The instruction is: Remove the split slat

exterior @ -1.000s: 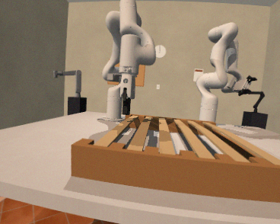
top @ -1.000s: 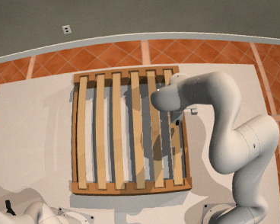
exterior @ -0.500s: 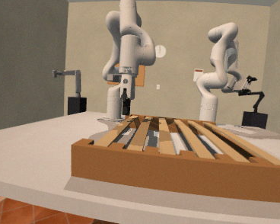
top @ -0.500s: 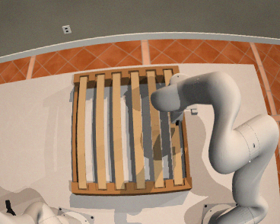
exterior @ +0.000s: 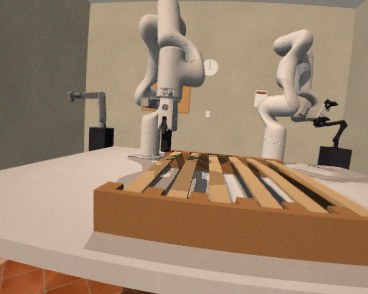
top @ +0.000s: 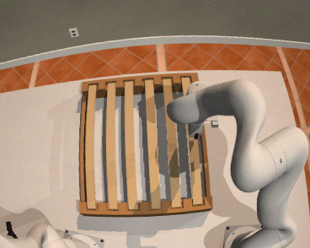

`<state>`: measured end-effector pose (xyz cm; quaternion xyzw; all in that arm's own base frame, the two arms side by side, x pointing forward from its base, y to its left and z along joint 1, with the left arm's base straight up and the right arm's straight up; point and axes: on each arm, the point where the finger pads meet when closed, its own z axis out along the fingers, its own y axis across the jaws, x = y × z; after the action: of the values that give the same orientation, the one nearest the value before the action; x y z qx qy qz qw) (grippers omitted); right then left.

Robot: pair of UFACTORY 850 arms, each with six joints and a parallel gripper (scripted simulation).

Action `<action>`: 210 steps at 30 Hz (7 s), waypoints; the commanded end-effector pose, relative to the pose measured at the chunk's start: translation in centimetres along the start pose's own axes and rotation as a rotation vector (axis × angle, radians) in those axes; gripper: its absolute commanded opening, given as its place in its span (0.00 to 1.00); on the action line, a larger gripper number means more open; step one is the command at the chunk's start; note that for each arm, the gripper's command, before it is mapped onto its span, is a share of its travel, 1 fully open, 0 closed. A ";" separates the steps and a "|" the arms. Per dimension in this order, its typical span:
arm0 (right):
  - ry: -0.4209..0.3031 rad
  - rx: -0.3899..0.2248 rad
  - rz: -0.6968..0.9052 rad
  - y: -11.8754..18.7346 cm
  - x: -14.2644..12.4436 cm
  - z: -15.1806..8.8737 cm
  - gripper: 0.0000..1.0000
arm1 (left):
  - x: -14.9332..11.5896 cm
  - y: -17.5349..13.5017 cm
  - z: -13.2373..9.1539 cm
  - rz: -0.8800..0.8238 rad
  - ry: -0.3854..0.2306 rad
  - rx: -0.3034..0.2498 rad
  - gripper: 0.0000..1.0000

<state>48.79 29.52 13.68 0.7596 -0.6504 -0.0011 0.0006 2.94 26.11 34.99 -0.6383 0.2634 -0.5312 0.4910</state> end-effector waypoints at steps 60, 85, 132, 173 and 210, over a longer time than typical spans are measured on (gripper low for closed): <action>-0.001 0.002 0.000 -0.1 0.0 0.7 0.00 | 0.0 0.0 0.0 0.001 0.000 0.000 1.00; -0.001 0.002 0.000 -0.1 0.0 0.9 0.00 | 0.0 0.0 0.0 0.001 0.000 0.000 1.00; -0.001 0.002 0.000 -0.1 0.0 1.5 0.00 | 0.0 0.0 0.0 0.001 0.000 0.000 1.00; -0.001 0.002 0.000 -0.1 0.0 1.9 0.00 | 0.0 0.0 0.0 0.001 0.000 0.000 1.00; 0.000 0.001 0.000 -0.1 0.0 2.3 0.00 | 0.0 0.0 0.0 0.001 0.000 0.000 1.00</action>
<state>48.82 29.47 11.30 0.7596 -0.6504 -0.0010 0.0014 2.94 26.11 34.99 -0.6383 0.2634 -0.5312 0.4910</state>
